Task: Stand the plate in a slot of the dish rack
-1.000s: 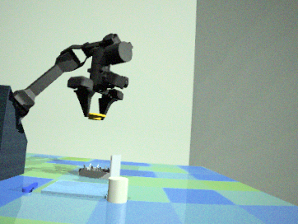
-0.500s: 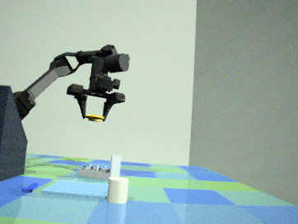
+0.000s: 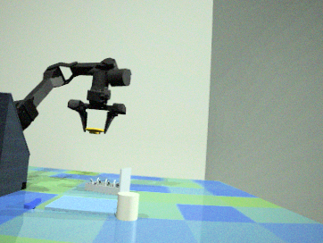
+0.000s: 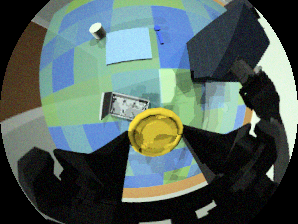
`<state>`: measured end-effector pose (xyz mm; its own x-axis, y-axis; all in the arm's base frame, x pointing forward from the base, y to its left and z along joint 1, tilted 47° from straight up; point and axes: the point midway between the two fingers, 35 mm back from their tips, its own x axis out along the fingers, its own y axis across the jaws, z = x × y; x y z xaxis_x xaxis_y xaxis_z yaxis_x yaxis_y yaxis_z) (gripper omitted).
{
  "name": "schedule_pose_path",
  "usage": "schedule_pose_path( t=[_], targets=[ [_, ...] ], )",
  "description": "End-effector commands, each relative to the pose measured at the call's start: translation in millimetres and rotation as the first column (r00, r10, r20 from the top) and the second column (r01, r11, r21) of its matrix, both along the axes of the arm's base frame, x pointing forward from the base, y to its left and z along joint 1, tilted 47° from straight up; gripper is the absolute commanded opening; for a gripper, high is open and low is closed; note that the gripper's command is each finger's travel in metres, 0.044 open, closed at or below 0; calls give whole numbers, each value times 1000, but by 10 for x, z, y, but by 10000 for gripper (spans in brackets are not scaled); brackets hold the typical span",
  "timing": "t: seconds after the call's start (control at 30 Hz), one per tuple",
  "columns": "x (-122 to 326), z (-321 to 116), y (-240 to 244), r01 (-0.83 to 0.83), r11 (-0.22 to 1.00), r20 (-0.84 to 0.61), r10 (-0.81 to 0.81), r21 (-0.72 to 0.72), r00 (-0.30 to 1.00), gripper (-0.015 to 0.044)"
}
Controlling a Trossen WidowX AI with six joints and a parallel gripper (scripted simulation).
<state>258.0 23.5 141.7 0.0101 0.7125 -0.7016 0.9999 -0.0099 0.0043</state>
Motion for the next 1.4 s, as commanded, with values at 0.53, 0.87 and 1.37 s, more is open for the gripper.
schedule_pose_path(
  t=[0.53, 0.87, 1.37],
  targets=[
    [-348, 127, 337, 188, 980, -215, -198, -63, 956, 0],
    [-365, -304, 384, 30, 958, -122, -67, -284, 990, 0],
    [-284, -790, 428, -93, 807, 27, 134, -583, 991, 0]
  ],
)
